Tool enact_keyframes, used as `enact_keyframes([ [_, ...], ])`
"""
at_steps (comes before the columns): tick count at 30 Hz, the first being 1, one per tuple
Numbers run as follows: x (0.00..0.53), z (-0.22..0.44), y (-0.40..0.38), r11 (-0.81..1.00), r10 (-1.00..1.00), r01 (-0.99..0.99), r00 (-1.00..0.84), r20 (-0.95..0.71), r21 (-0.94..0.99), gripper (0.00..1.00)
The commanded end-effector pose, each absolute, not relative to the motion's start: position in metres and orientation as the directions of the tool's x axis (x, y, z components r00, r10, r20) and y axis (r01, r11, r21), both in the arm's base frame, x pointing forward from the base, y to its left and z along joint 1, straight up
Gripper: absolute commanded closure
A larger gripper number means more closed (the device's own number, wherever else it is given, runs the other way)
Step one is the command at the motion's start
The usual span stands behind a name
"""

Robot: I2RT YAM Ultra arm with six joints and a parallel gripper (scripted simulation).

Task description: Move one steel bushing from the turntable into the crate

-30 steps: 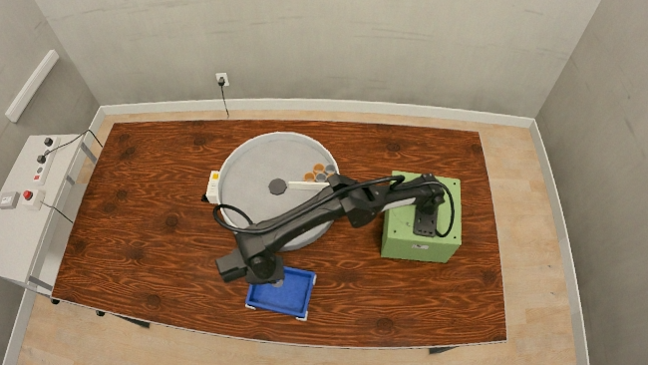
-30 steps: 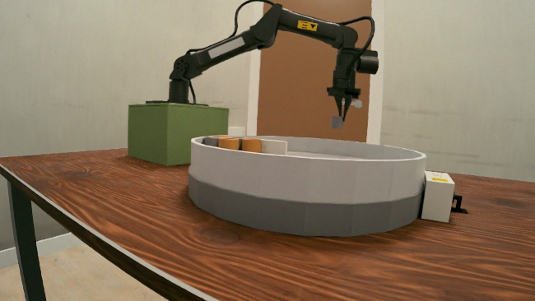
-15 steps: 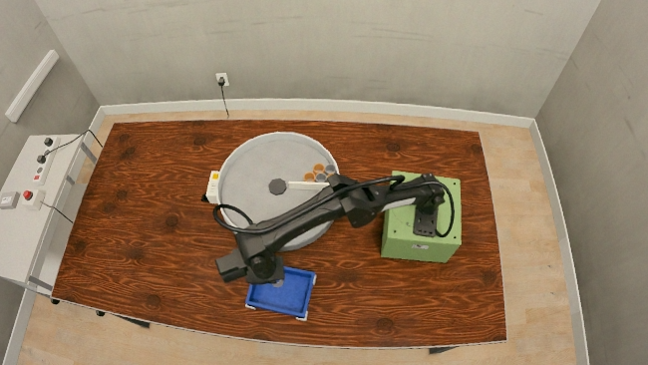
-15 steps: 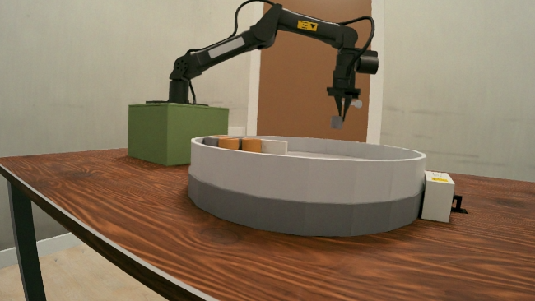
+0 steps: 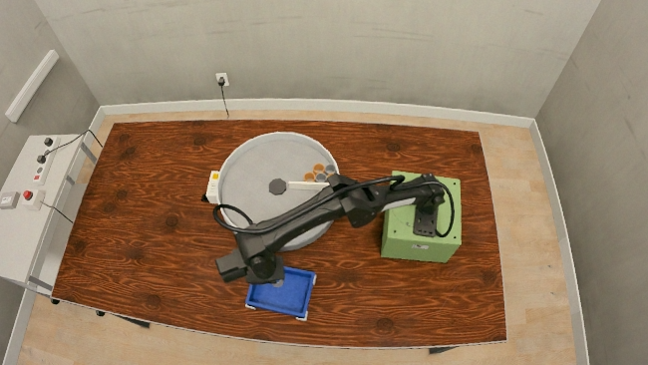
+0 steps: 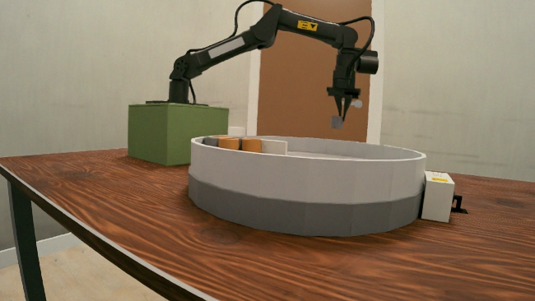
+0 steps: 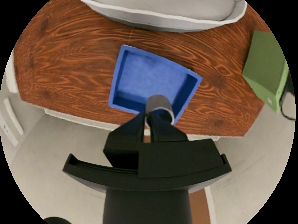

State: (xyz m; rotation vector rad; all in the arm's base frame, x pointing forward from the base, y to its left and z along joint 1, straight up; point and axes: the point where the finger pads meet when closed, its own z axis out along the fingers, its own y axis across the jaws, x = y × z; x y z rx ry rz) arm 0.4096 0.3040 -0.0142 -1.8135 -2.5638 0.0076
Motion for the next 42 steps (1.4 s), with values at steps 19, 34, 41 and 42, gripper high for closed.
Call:
enact_keyframes([
  [19,0.416,0.012,0.311,0.327,0.945,0.944,-0.327,0.008,0.044,1.0],
  [34,0.416,0.012,0.311,0.327,0.945,0.944,-0.327,0.008,0.044,1.0],
  [41,0.416,0.012,0.311,0.327,0.945,0.944,-0.327,0.008,0.044,1.0],
  [42,0.416,0.012,0.311,0.327,0.945,0.944,-0.327,0.008,0.044,1.0],
])
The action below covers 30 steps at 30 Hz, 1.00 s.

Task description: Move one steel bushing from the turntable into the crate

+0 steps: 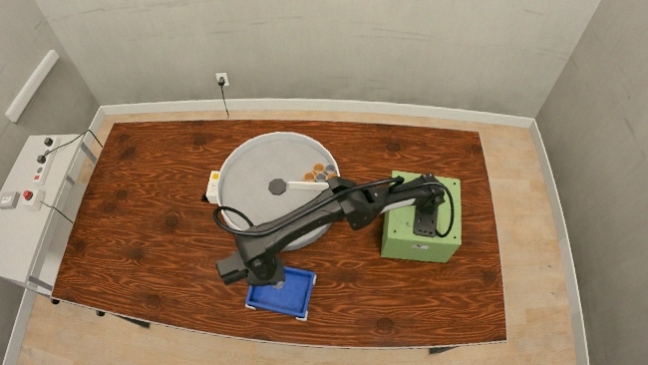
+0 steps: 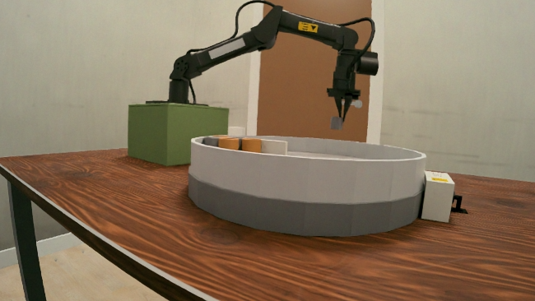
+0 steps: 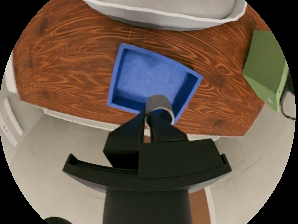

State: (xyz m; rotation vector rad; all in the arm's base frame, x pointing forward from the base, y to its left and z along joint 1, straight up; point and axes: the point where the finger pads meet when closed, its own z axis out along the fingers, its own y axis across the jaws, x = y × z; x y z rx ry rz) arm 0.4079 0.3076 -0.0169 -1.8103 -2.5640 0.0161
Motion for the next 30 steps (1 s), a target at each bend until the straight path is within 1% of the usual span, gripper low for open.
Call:
enact_keyframes([
  [1,0.416,0.012,0.311,0.327,0.945,0.944,-0.327,0.008,0.044,1.0],
  [8,0.417,0.011,0.312,0.327,0.945,0.944,-0.327,0.009,0.048,1.0],
  [9,0.422,0.01,0.316,0.326,0.945,0.943,-0.328,0.017,0.073,1.0],
  [10,0.414,-0.005,0.31,0.327,0.945,0.945,-0.327,0.004,0.032,1.0],
  [14,0.415,-0.014,0.309,0.327,0.945,0.945,-0.327,0.004,0.032,1.0],
  [17,0.412,-0.049,0.305,0.326,0.945,0.945,-0.326,-0.007,-0.003,1.0],
  [22,0.413,-0.073,0.304,0.326,0.945,0.945,-0.326,-0.007,-0.003,1.0],
  [24,0.428,-0.045,0.315,0.324,0.945,0.943,-0.326,0.017,0.073,1.0],
  [30,0.428,-0.045,0.315,0.324,0.945,0.943,-0.326,0.017,0.073,1.0],
])
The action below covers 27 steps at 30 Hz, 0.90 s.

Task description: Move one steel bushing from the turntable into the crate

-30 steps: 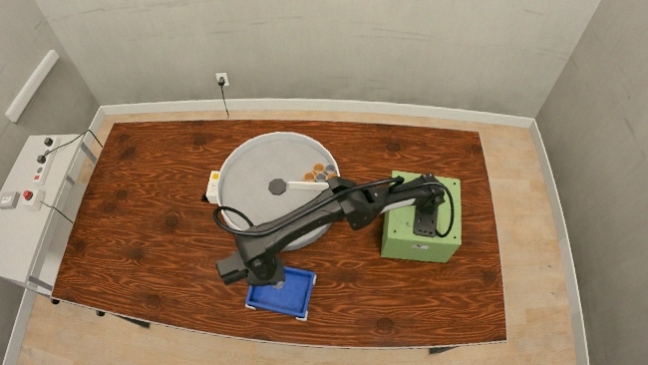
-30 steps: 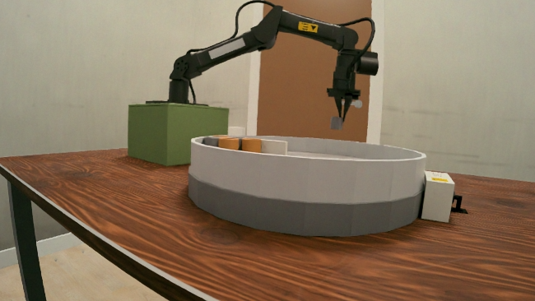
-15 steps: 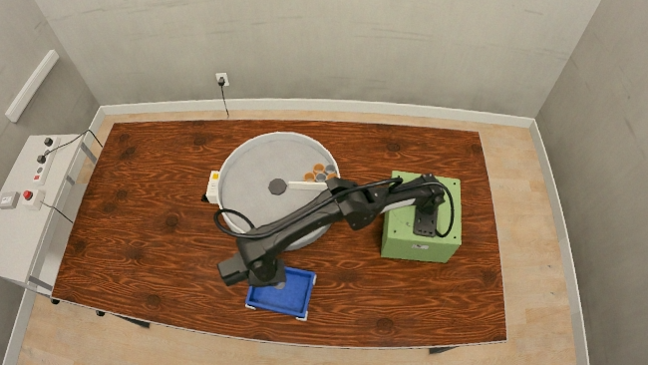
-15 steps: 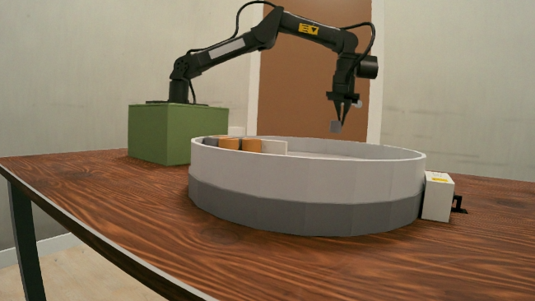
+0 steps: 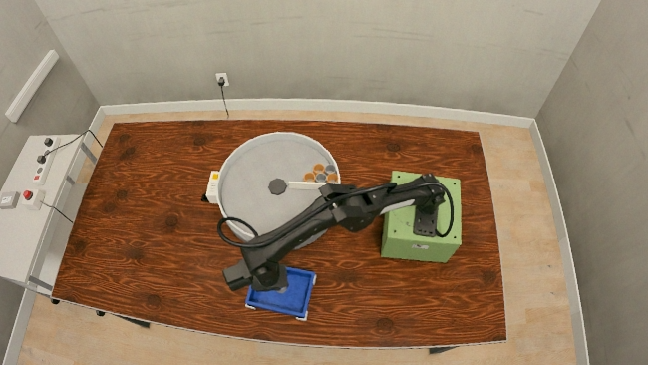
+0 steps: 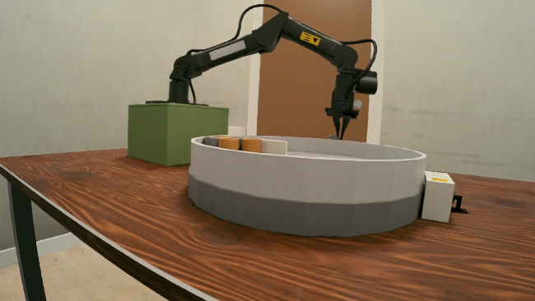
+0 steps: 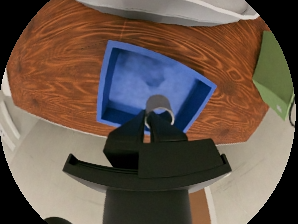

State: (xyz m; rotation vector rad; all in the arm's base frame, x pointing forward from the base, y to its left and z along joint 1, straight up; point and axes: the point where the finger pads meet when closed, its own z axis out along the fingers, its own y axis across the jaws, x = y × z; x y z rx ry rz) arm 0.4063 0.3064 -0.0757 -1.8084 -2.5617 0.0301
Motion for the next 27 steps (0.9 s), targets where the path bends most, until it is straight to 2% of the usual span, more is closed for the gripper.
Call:
enact_keyframes([
  [1,0.4276,-0.045,0.3146,0.324,0.945,0.943,-0.326,0.017,0.073,1.0],
  [27,0.4224,-0.0454,0.3108,0.325,0.945,0.944,-0.326,0.009,0.048,1.0],
])
